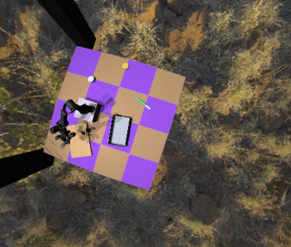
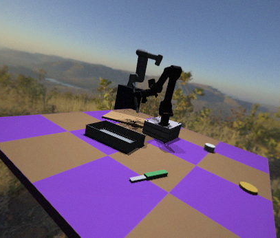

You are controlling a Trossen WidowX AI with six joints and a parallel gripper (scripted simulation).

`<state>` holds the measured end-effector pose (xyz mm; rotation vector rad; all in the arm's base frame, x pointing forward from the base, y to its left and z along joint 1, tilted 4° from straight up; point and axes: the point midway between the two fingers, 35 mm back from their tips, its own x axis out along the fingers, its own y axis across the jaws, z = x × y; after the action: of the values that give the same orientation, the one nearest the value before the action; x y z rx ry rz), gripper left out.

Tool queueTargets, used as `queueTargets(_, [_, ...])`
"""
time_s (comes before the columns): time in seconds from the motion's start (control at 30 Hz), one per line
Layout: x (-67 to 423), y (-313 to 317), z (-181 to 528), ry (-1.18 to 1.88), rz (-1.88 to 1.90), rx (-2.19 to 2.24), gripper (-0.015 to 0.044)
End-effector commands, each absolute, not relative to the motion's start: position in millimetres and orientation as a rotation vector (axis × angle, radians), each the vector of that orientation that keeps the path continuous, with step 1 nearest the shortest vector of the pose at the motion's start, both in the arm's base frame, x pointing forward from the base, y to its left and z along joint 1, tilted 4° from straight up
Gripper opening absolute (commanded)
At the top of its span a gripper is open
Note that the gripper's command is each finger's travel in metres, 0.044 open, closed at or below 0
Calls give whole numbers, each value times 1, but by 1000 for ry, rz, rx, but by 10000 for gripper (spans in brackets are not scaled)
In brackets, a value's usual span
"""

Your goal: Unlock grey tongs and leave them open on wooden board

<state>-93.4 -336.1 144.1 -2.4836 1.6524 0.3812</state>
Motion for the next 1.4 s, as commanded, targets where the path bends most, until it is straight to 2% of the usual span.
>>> queueTargets(0.0, [-93,-336,146,1649,374,-2491,-150])
queueTargets(0.53, [-95,-342,143,1641,395,-2455,-150])
queueTargets(1.37, [-100,-384,121,1499,709,-2120,-150])
